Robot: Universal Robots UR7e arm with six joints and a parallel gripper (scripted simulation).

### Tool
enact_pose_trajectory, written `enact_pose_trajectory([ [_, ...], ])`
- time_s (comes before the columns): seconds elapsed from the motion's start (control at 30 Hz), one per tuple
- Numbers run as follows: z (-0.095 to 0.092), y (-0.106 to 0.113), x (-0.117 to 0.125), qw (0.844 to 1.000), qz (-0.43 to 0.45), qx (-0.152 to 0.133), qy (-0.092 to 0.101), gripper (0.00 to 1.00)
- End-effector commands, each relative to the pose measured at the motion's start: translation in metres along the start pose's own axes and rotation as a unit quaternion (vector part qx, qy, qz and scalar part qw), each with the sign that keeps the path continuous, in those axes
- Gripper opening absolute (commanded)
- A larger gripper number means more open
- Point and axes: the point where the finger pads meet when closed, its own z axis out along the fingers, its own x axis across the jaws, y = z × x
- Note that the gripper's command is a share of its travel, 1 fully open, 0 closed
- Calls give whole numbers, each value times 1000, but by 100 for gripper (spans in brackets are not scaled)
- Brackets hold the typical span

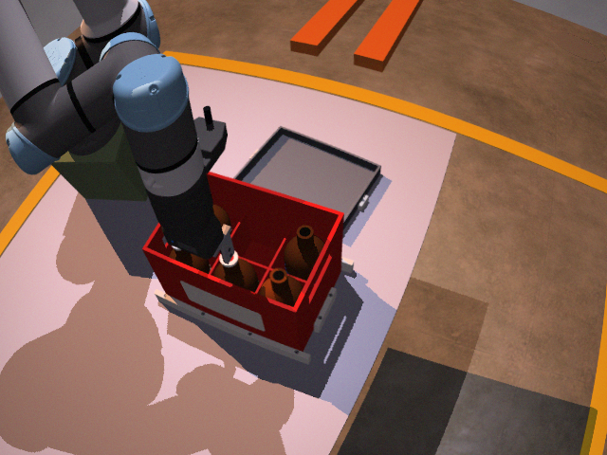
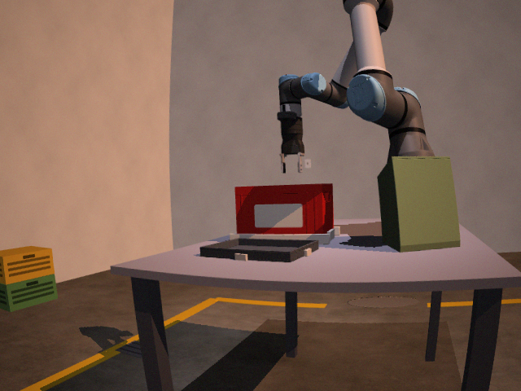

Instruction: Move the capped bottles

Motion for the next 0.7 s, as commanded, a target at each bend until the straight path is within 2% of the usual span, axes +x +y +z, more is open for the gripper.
enact_pose_trajectory([
  [0.0, 0, -3, 0, 1000, 0, 0, 1, 100],
  [0.47, 0, -50, 1, 1000, 0, 0, 1, 100],
  [0.57, 0, -45, 0, 1000, 0, 0, 1, 100],
  [0.67, 0, -54, 1, 1000, 0, 0, 1, 100],
])
